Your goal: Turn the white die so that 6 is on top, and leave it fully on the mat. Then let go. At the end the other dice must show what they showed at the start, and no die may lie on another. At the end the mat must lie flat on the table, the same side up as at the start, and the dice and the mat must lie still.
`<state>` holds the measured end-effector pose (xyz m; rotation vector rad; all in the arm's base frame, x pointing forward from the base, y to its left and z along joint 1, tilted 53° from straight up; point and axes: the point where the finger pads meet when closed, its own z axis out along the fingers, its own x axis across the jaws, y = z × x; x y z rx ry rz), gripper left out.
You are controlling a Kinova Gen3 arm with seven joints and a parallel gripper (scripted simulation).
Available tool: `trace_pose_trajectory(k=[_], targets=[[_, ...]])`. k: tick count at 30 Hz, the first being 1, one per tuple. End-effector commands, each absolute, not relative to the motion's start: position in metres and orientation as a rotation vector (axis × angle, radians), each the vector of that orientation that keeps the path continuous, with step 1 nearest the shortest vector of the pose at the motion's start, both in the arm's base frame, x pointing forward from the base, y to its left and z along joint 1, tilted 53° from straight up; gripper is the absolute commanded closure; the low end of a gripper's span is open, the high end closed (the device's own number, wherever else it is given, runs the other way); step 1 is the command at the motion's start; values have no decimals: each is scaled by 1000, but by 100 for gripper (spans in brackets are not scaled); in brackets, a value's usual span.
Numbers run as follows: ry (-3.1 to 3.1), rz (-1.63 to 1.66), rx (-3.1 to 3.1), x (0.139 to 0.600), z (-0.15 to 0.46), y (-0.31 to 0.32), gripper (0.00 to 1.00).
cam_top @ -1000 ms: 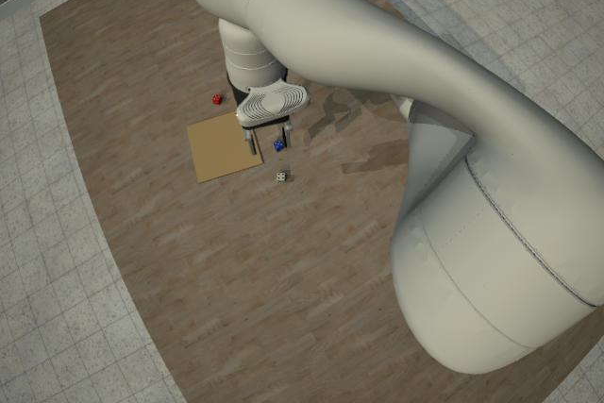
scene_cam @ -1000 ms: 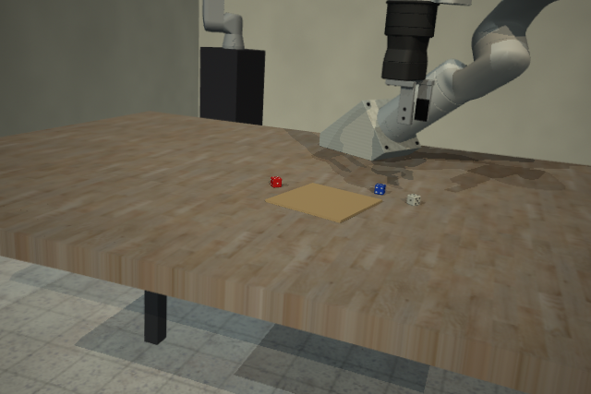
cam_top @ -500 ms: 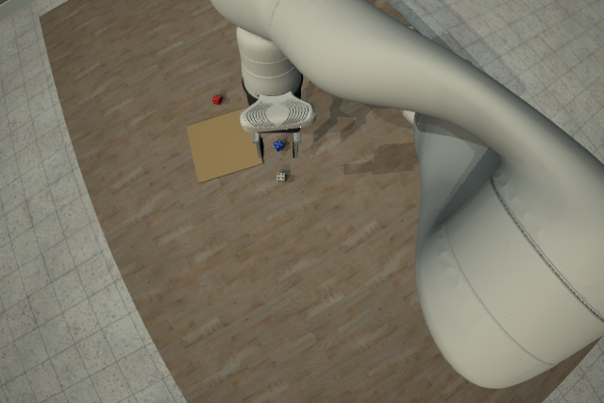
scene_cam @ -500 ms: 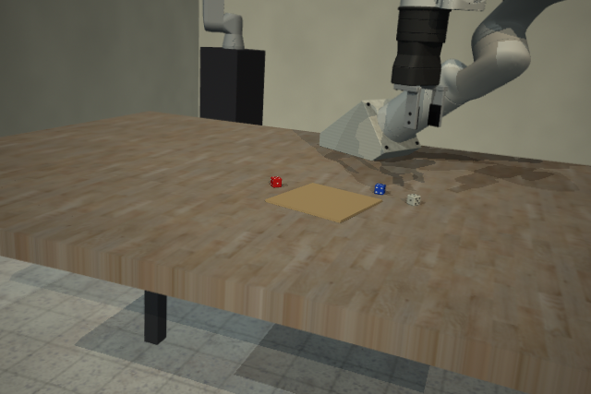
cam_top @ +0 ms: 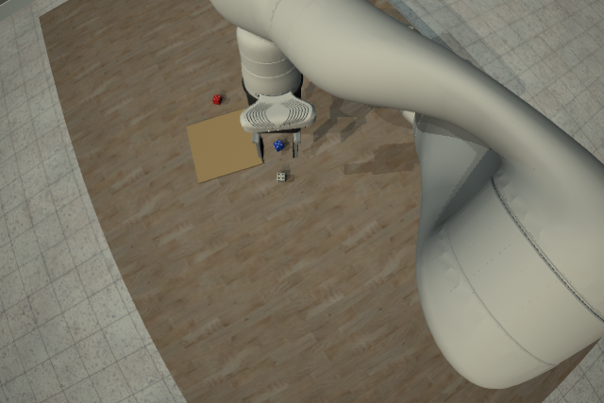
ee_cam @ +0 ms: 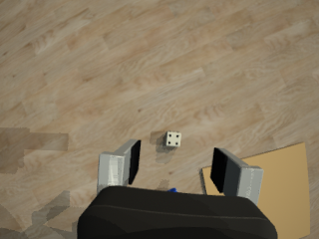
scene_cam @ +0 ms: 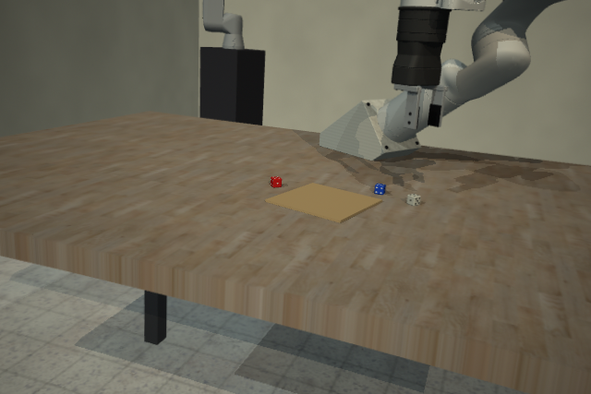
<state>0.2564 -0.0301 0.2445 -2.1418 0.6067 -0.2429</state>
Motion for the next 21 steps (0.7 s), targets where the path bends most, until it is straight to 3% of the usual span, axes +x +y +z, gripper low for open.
trace_pose_trajectory(k=[1, 21], targets=[[610, -242, -2141, 256, 245, -30, 0], [867, -105, -2040, 264, 242, -23, 0]])
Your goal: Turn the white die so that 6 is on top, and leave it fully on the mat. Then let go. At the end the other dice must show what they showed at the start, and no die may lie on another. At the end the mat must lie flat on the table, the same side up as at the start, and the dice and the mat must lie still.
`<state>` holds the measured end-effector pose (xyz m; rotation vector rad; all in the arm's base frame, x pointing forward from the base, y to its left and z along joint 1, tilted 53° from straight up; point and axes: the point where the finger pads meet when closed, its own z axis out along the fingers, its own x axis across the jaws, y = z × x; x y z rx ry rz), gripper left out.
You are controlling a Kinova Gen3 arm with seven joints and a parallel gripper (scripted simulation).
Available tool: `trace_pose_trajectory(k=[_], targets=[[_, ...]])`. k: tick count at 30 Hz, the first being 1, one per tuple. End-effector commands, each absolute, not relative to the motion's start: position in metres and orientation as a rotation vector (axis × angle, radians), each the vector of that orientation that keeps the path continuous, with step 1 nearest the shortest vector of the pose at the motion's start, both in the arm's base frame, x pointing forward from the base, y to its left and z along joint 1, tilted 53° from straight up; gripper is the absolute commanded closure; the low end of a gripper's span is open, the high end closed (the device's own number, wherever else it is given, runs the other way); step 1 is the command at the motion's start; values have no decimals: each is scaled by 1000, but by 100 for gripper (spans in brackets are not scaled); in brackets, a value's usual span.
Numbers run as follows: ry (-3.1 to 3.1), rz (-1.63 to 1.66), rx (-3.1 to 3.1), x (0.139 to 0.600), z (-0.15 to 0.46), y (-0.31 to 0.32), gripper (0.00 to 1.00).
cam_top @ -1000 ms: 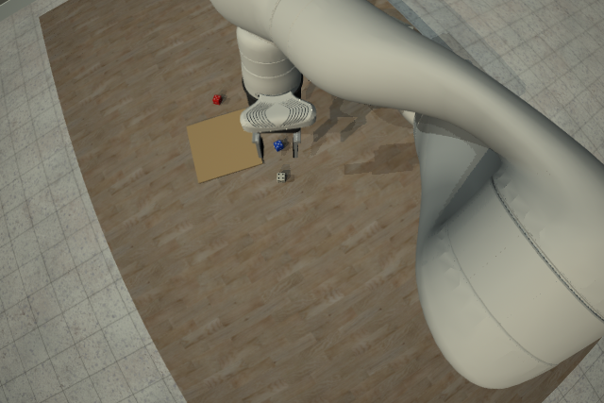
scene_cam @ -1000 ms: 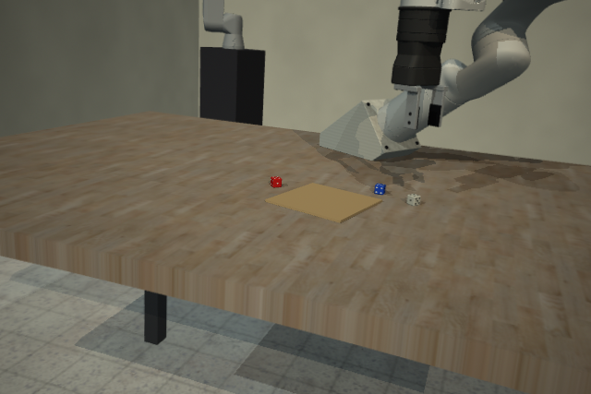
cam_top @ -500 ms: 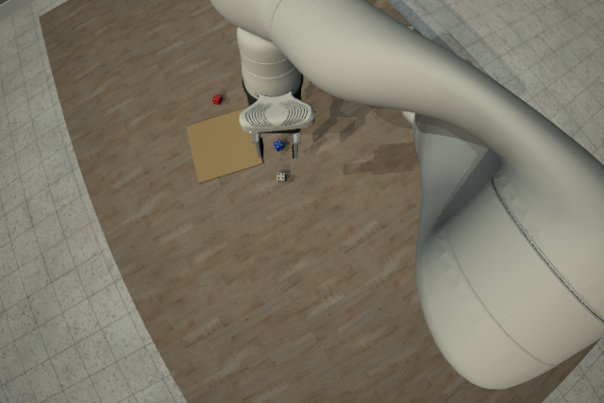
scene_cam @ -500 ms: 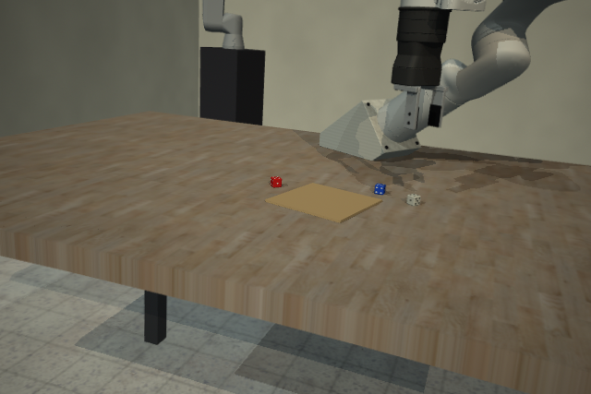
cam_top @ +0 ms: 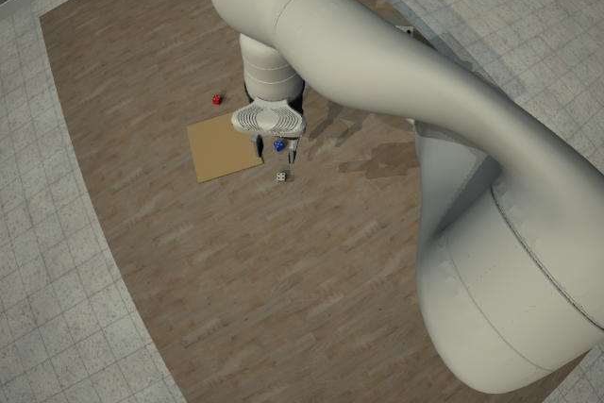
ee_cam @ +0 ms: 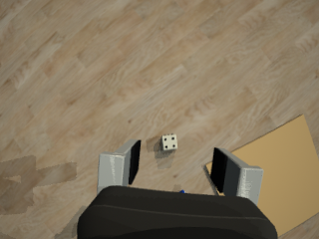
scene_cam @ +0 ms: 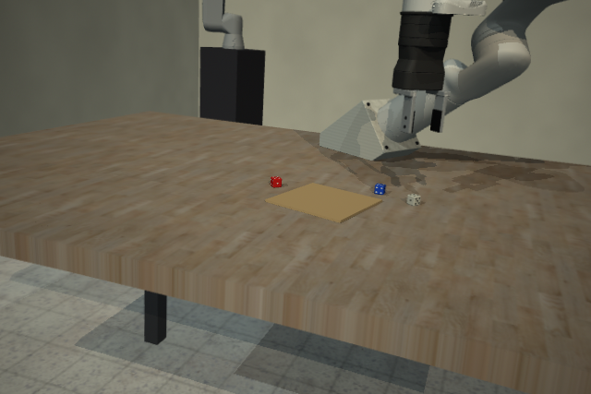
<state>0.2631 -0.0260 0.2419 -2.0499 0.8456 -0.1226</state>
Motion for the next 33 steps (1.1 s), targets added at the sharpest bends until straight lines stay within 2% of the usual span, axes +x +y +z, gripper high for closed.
trace_pose_trajectory(k=[1, 33], targets=[[895, -90, -2027, 264, 241, -23, 0], [1772, 448, -1389, 276, 220, 2, 0]])
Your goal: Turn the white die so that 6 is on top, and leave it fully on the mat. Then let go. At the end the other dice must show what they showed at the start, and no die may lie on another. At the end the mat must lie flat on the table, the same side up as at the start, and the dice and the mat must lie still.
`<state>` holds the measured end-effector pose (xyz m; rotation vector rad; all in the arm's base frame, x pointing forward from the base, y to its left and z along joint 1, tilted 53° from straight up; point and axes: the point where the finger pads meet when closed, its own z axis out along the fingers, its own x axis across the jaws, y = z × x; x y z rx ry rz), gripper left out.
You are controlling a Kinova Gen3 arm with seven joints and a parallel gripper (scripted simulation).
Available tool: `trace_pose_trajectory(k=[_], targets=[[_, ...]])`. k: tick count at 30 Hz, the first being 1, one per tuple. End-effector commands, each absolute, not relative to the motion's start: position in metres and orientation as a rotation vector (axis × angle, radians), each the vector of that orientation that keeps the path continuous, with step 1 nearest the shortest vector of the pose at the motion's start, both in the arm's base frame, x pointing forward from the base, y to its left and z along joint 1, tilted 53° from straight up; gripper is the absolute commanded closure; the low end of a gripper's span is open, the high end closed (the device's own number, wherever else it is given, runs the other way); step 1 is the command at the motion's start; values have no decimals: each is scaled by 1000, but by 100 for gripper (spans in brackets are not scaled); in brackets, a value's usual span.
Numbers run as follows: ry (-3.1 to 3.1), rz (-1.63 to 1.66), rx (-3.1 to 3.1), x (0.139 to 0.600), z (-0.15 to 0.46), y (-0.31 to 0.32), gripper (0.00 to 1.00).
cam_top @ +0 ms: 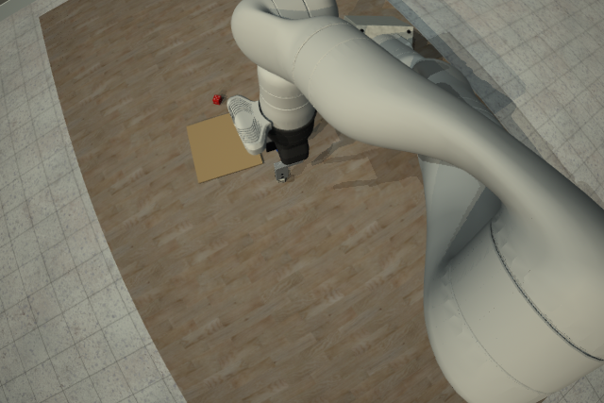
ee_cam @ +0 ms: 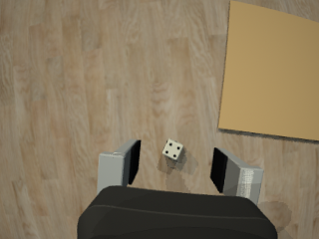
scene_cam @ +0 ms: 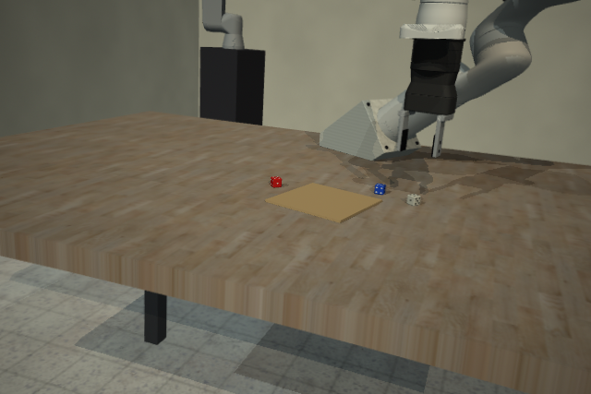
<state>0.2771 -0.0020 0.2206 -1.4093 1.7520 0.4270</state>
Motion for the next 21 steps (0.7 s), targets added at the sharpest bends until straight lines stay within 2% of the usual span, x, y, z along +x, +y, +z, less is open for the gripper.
trace_pose_trajectory(k=[1, 21], targets=[[1794, 463, -1365, 276, 219, 2, 0], [1992, 607, -1121, 274, 212, 9, 0]])
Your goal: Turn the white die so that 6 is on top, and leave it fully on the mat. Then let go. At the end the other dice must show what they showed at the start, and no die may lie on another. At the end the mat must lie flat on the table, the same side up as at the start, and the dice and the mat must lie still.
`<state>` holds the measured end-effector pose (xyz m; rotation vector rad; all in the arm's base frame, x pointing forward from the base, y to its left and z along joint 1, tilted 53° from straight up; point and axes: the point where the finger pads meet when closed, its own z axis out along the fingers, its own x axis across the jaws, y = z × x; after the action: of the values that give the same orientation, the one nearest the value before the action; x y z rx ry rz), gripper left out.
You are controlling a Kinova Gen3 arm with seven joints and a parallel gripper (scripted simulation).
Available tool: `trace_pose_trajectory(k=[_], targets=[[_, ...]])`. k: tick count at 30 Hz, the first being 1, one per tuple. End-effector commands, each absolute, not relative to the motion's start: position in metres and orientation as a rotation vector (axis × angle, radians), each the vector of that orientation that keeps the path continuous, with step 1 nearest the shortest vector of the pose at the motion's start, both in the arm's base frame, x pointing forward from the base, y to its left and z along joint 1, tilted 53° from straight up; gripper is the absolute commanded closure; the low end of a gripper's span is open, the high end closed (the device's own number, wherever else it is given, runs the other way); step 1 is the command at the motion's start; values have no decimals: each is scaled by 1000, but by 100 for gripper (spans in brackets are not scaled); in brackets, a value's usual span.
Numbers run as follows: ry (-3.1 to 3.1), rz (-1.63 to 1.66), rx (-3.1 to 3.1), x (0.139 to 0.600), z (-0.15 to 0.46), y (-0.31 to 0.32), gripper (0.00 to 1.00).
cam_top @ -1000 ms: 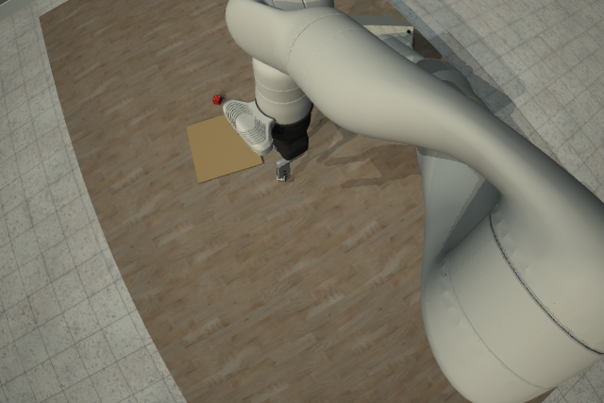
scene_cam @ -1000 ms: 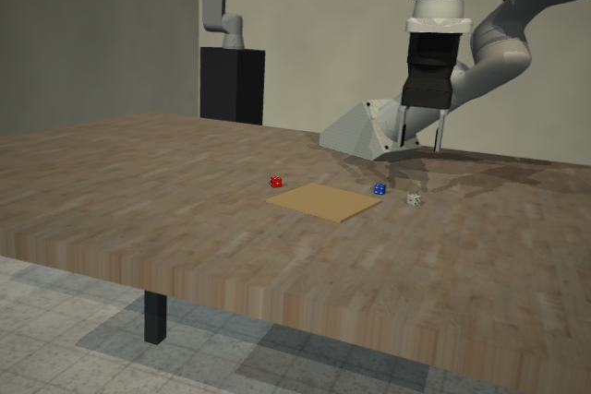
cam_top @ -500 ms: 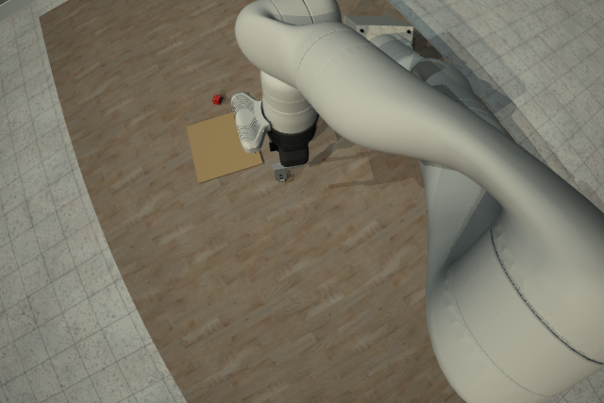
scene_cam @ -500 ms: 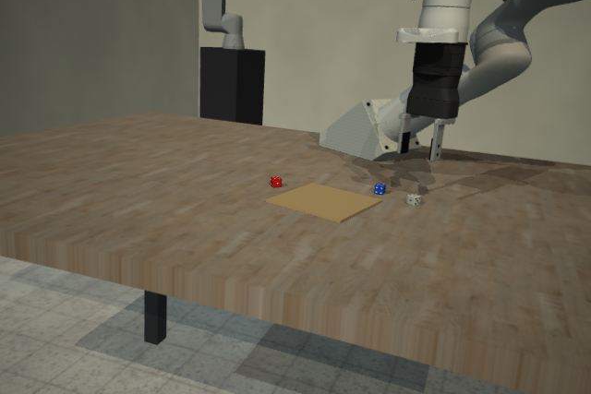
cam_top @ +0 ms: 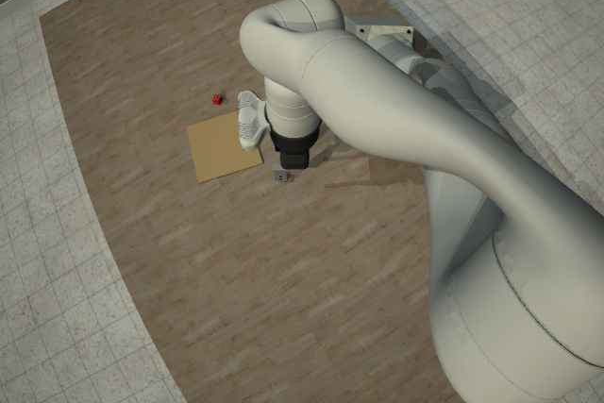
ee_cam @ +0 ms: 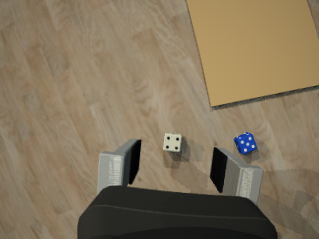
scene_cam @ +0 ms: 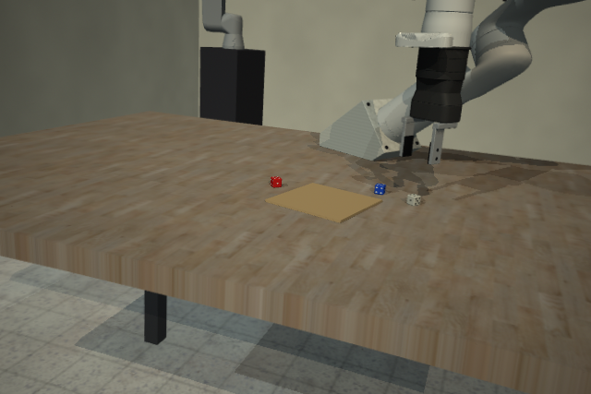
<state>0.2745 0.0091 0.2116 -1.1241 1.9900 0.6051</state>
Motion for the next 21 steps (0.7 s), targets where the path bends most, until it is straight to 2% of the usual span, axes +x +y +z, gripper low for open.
trace_pose_trajectory(k=[1, 8, 9, 21], targets=[[1994, 608, -1119, 274, 212, 10, 0], [1997, 610, -1115, 274, 211, 10, 0], [1997, 610, -1115, 274, 211, 10, 36], [1997, 610, -1115, 274, 211, 10, 36]])
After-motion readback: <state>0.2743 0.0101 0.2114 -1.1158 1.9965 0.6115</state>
